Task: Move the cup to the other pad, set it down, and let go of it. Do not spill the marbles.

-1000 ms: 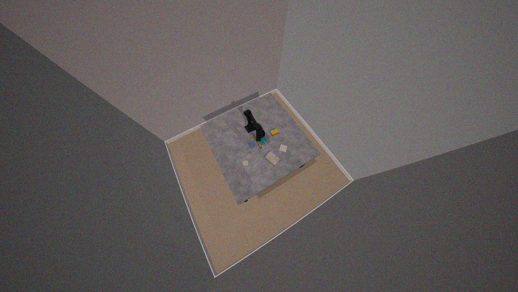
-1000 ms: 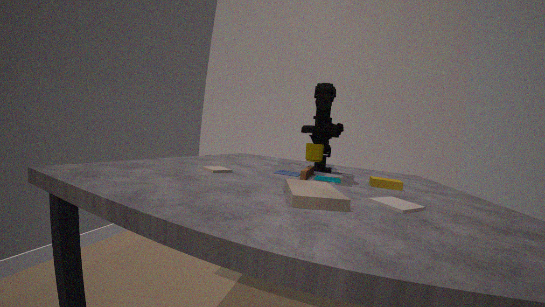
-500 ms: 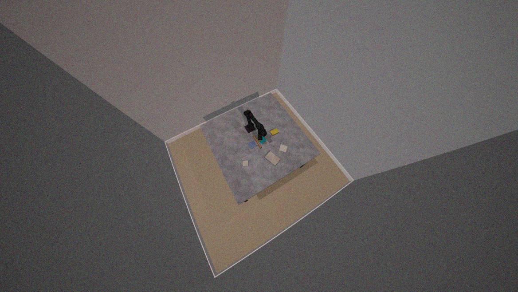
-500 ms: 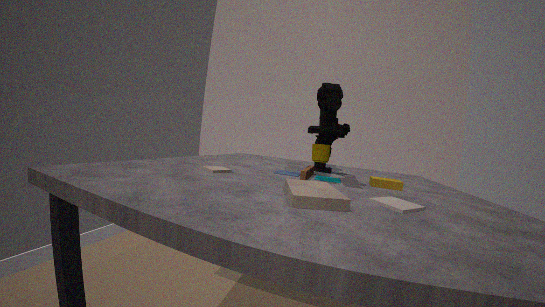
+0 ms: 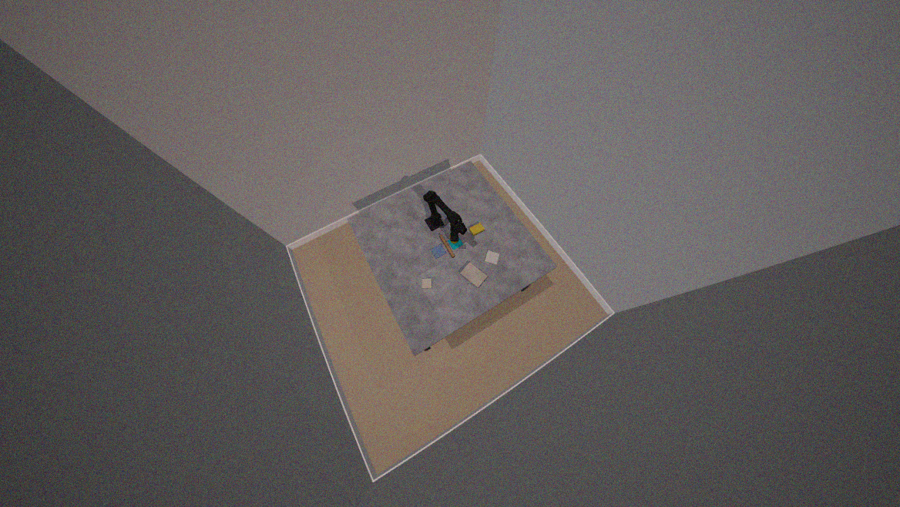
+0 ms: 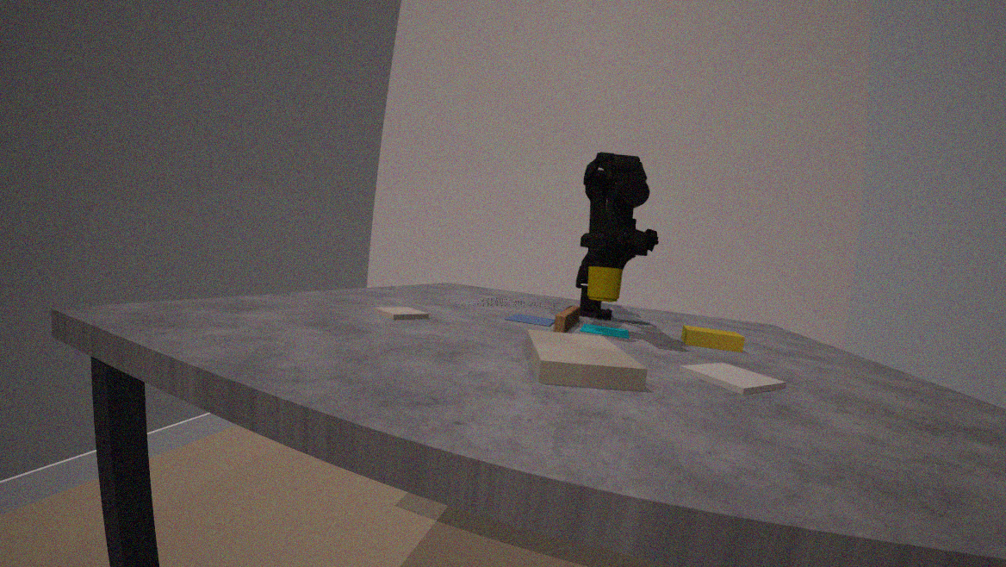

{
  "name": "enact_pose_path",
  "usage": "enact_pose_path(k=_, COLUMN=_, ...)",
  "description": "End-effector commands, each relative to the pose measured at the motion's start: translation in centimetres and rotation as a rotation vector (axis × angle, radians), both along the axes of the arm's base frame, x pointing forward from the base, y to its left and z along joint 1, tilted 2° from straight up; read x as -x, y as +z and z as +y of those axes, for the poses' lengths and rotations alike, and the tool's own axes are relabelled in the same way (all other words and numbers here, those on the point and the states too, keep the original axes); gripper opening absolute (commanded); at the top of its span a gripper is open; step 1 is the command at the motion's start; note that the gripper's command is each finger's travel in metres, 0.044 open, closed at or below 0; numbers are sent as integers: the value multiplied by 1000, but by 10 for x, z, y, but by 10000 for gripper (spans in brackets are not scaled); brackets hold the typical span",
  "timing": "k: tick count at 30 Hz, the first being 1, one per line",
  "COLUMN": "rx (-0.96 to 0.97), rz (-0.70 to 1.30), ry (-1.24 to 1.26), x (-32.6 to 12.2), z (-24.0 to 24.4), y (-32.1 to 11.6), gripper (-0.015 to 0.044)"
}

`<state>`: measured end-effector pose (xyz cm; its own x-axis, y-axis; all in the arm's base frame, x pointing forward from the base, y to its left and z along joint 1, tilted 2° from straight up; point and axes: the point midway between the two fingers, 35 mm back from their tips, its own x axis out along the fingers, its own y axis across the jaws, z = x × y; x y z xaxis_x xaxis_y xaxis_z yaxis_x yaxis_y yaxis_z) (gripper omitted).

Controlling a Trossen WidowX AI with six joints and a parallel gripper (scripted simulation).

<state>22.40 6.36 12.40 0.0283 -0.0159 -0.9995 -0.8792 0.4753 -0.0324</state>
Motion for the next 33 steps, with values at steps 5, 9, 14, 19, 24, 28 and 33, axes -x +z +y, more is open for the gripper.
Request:
enact_pose_path(k=5, rx=4, rz=1, ry=-4, x=2, z=9, y=-1, gripper=0)
enact_pose_path(k=9, rx=4, rz=1, ry=-4, x=1, z=9, y=-4, gripper=0)
enact_pose_path(k=14, rx=4, rz=1, ry=-4, x=1, z=9, y=-10, gripper=0)
enact_pose_path(k=19, rx=4, rz=1, ry=-4, x=1, z=10, y=-16, gripper=0)
enact_pose_path(k=24, rx=4, rz=1, ry=-4, x=1, z=11, y=-22, gripper=0)
enact_pose_path(k=28, rx=4, rz=1, ry=-4, x=1, z=11, y=-27, gripper=0)
enact_pose_path(k=33, rx=4, rz=1, ry=-4, x=0, z=12, y=-33, gripper=0)
